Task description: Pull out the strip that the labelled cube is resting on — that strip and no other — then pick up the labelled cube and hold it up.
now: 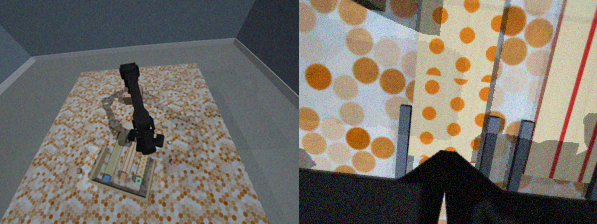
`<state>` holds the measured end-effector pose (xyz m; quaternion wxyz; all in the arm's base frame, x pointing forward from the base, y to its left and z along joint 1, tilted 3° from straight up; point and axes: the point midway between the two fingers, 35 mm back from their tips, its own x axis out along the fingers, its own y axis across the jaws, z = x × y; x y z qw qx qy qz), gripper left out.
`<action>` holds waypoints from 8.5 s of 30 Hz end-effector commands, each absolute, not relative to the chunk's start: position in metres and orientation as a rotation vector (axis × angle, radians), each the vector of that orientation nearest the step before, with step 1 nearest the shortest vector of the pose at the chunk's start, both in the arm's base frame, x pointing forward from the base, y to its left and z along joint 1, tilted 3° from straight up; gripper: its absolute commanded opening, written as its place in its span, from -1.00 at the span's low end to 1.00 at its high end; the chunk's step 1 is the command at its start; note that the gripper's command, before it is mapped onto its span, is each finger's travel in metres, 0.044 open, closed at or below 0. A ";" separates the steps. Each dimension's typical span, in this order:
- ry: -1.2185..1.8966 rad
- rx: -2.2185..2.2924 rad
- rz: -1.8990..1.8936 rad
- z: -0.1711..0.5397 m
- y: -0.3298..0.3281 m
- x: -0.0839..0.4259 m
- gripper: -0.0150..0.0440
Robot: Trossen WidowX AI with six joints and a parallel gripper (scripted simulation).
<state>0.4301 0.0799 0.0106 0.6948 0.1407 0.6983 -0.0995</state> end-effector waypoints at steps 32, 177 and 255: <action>1.562 0.316 -0.230 -0.047 0.085 0.428 -0.49; 1.572 0.318 -0.229 -0.053 0.130 0.305 -0.49; 1.571 0.291 -0.202 -0.003 0.115 0.340 1.00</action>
